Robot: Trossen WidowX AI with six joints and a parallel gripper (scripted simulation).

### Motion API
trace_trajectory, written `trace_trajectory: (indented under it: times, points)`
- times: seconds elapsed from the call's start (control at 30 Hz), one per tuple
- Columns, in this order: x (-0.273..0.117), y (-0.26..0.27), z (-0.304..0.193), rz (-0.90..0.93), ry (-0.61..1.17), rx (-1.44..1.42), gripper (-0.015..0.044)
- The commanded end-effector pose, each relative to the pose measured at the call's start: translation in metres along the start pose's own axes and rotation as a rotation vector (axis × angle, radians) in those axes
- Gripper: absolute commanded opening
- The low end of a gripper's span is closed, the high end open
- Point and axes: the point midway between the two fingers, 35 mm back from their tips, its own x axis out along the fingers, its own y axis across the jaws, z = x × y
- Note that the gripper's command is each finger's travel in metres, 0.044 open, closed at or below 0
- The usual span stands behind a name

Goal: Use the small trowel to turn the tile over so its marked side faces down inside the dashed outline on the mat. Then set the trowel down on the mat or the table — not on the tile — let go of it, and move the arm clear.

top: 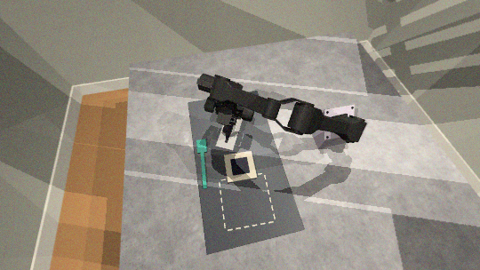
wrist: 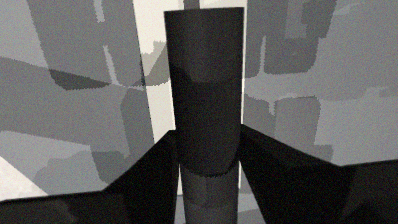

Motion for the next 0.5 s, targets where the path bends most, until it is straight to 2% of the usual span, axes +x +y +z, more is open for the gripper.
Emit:
trace_trajectory:
  times: [0.0,0.17,0.33,0.47]
  points:
    - [0.0004,-0.0001,0.0004,0.0,-0.002,-0.087,0.013]
    - [0.0004,-0.0001,0.0004,0.0,-0.002,-0.104,0.013]
    - [0.0004,-0.0001,0.0004,0.0,-0.002,-0.104,0.0261]
    - [0.0004,-0.0001,0.0004,0.0,-0.002,-0.104,0.027]
